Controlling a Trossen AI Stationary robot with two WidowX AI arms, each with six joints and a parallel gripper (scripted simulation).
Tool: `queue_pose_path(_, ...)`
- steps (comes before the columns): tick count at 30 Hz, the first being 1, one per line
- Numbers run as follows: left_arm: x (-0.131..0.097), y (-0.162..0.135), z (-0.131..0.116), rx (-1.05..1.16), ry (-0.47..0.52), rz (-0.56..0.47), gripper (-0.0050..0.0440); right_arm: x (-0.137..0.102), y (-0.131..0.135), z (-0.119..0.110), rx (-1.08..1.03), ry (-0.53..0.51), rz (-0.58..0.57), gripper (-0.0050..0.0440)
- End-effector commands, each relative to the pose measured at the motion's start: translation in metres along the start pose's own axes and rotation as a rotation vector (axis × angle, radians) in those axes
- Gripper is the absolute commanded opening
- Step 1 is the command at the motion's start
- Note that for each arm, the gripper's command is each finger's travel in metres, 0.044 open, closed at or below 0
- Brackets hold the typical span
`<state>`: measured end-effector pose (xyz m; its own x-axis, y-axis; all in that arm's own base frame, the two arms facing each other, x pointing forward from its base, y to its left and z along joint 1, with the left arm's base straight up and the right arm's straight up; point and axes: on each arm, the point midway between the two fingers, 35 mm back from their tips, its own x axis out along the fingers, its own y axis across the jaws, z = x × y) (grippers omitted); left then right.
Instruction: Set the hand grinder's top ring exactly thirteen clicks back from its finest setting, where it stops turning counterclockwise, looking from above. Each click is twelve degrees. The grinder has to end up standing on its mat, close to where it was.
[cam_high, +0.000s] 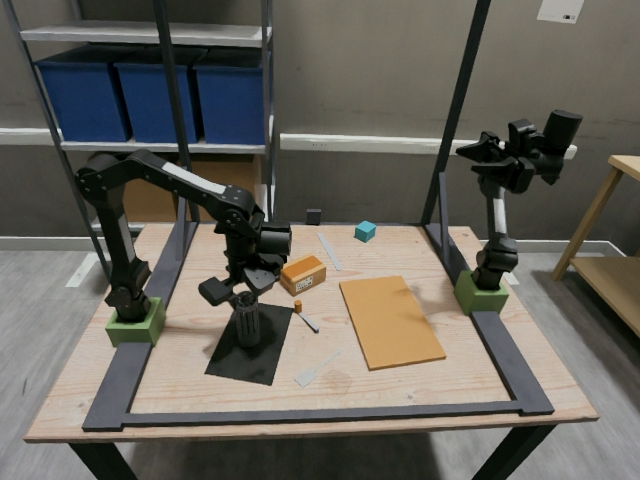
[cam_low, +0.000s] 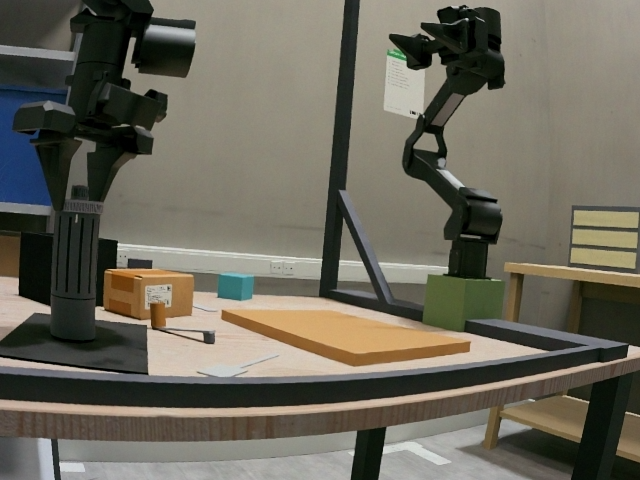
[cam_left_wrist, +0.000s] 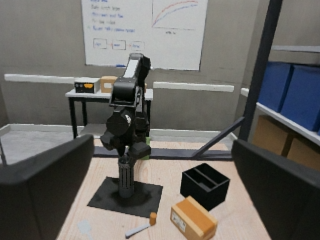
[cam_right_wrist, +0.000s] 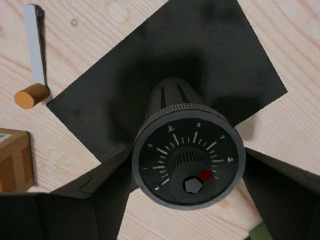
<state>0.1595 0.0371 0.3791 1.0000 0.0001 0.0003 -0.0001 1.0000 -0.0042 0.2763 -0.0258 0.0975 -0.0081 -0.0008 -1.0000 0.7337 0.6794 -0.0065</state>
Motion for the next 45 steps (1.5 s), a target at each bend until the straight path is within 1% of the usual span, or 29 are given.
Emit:
queue_pose_path(1, 0.0001, -0.0003, 0.0033, 0.009, -0.002, -0.001, 0.0400, -0.0074, 0.0004, 0.0022, 0.003, -0.024, 0.020, 0.0283)
queue_pose_path(16, 0.0001, -0.0003, 0.0033, 0.009, -0.002, -0.001, 0.0400, -0.0087, 0.0021, 0.0034, 0.016, -0.027, 0.023, 0.0283)
queue_pose_path(21, 0.0001, -0.0003, 0.0033, 0.009, -0.002, -0.001, 0.0400, -0.0087, 0.0021, 0.0034, 0.122, -0.025, 0.024, 0.0283)
queue_pose_path(23, 0.0001, -0.0003, 0.0033, 0.009, -0.002, -0.001, 0.0400, -0.0087, 0.0021, 0.0034, 0.122, -0.025, 0.024, 0.0283)
queue_pose_path(38, 0.0001, -0.0003, 0.0033, 0.009, -0.002, -0.001, 0.0400, -0.0087, 0.0020, 0.0036, 0.453, -0.019, 0.027, 0.0283)
queue_pose_path(40, 0.0001, -0.0003, 0.0033, 0.009, -0.002, -0.001, 0.0400, -0.0087, 0.0020, 0.0036, 0.453, -0.019, 0.027, 0.0283)
queue_pose_path(45, 0.0001, -0.0003, 0.0033, 0.009, -0.002, -0.001, 0.0400, -0.0087, 0.0020, 0.0036, 0.564, -0.017, 0.028, 0.0283)
